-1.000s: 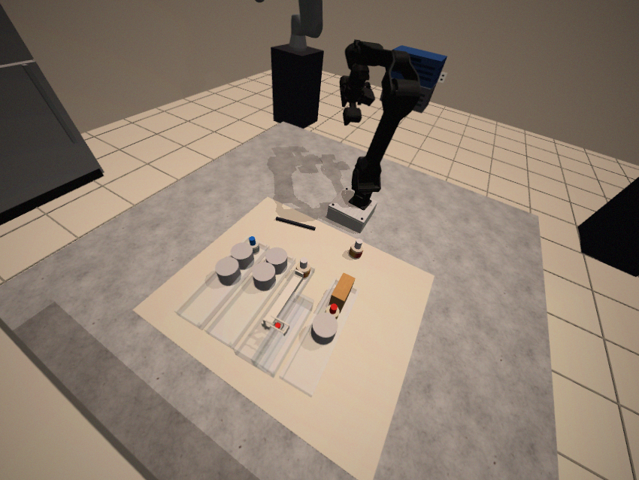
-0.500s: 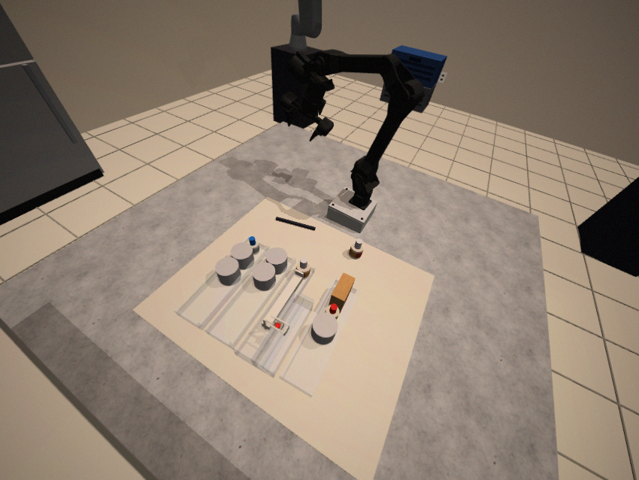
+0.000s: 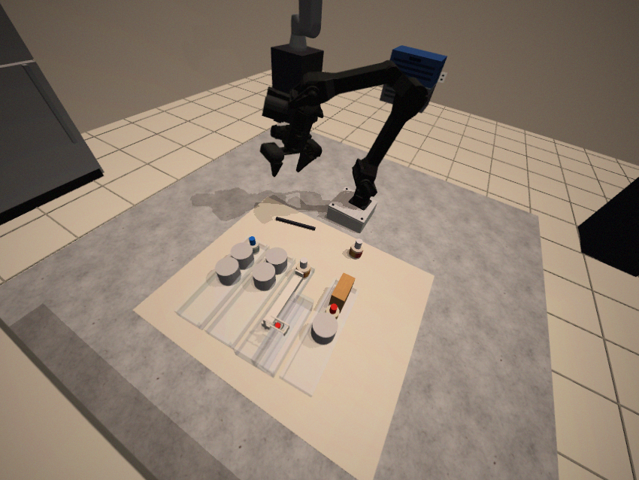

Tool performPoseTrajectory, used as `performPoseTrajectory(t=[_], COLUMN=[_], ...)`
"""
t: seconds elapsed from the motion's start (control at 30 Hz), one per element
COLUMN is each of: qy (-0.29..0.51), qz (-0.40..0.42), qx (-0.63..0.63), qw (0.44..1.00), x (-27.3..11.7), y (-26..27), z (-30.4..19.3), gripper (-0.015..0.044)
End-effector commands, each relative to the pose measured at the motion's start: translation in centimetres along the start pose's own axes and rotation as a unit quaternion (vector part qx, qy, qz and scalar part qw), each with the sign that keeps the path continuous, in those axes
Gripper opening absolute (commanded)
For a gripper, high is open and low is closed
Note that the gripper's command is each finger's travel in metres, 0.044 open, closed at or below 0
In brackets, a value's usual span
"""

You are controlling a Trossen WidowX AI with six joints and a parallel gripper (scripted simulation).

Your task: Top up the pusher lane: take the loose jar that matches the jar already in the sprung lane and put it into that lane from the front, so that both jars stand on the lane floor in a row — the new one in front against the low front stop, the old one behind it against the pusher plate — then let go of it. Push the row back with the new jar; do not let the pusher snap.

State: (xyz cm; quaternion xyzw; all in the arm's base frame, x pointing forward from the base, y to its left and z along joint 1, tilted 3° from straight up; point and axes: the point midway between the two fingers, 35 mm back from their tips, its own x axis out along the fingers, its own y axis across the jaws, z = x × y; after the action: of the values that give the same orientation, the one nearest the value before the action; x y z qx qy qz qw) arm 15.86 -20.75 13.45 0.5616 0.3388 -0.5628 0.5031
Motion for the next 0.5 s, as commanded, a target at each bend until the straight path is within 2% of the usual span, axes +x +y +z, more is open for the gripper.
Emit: performPoseTrajectory(t=[0.0, 0.23, 0.47], qy=[0.031, 0.074, 0.108], qz=[0.007, 0.014, 0.019], qx=[-0.144, -0.385, -0.601], qw=[0.989, 0.920, 0.792], x=[0.2, 0.4, 0.0], y=[1.4, 1.9, -0.4], z=[-4.9, -13.4, -21.2], gripper=[0.0440, 0.0440, 0.0440])
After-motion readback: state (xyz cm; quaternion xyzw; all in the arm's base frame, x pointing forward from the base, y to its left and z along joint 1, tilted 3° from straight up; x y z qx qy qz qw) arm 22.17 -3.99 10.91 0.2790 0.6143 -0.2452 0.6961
